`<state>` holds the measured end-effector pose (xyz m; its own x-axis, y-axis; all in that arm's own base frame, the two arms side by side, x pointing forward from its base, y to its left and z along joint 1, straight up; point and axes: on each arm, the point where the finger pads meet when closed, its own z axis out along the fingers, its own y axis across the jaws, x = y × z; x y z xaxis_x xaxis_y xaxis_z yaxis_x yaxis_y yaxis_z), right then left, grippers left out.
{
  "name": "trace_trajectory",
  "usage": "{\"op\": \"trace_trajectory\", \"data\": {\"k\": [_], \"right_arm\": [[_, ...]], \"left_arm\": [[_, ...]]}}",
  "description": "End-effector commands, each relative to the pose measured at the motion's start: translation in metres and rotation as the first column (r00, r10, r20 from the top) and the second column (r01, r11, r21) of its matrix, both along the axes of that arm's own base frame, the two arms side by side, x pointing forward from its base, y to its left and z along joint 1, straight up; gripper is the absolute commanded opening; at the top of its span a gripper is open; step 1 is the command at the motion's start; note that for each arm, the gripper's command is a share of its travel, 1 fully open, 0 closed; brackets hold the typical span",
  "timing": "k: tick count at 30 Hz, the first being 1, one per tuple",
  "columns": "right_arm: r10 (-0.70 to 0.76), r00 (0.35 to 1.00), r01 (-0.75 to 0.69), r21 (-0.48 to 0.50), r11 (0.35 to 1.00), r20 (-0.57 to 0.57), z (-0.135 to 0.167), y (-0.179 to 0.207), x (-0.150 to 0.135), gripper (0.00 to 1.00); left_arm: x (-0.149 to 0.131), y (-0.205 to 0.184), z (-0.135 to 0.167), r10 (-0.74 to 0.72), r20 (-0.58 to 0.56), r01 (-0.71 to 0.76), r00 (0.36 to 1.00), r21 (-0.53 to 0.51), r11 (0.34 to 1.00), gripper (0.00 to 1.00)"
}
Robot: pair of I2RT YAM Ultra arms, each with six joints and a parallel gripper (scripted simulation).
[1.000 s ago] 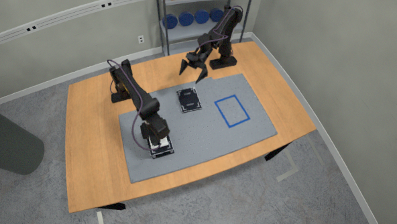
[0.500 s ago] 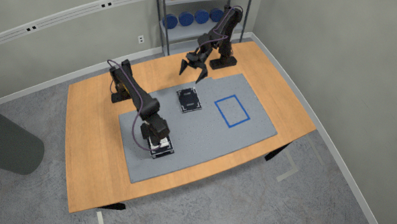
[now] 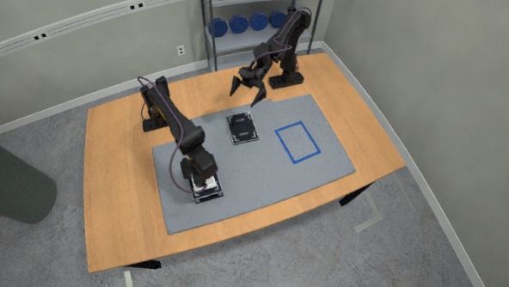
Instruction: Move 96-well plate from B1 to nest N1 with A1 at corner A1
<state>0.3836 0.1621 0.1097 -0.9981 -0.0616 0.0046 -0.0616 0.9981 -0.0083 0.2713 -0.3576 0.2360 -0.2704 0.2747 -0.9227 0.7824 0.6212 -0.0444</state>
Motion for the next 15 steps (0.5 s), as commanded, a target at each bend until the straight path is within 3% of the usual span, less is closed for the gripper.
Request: {"op": "trace_trajectory", "data": {"k": [1,15], "right_arm": [[-0.002,0.999,0.001,0.016,1.0,0.038,0.004,0.001,0.004,0.79],[-0.008,0.998,0.007,0.024,1.0,0.055,-0.025,-0.001,0.007,0.79]], "left_arm": [[0.001,0.001,0.016,0.007,0.022,-0.007,1.0,-0.03,1.0,1.0],[0.001,0.001,0.016,0.007,0.022,-0.007,1.0,-0.03,1.0,1.0]]}}
